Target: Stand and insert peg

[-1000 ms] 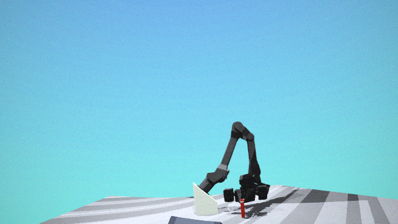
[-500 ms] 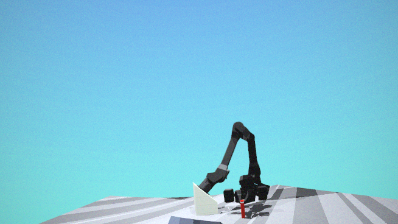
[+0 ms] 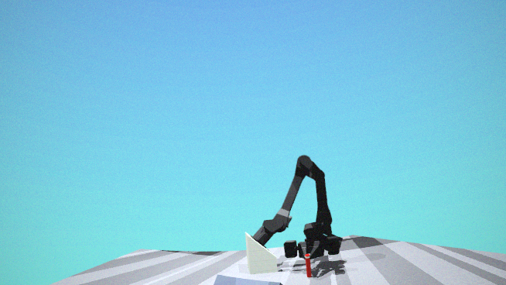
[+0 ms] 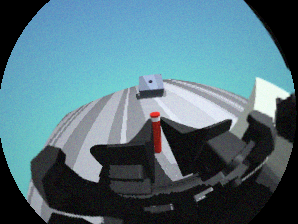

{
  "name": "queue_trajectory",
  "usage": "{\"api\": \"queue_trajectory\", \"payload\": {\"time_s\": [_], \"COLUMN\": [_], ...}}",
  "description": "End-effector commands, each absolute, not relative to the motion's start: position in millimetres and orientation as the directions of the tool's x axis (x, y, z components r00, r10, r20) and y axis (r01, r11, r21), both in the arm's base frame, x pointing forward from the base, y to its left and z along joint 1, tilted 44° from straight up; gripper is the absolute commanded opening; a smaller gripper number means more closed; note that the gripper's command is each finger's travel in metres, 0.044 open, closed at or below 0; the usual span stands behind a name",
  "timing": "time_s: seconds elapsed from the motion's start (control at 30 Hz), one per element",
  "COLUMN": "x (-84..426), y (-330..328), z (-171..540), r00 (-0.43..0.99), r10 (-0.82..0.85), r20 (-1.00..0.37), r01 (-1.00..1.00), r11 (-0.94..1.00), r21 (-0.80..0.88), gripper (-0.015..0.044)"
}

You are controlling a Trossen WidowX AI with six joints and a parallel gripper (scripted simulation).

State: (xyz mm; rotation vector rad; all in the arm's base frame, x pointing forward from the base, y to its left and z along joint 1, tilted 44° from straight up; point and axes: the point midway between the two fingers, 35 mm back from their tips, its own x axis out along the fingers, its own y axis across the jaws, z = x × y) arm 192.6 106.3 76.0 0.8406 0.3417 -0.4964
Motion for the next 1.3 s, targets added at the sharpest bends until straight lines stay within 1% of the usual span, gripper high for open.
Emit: {"api": "queue_trajectory", "payload": {"time_s": [0.0,1.27], "x": [191.5,184.8], "y": [108.5,110.4], "z": [74.9,74.3], "r00": [0.834,0.838], "r10": [-0.281,-0.308], "r20": [-0.475,-0.451], "r01": [0.544,0.544], "r11": [0.565,0.537], "r21": [0.621,0.645], "gripper": [0.0051,0.0051]}}
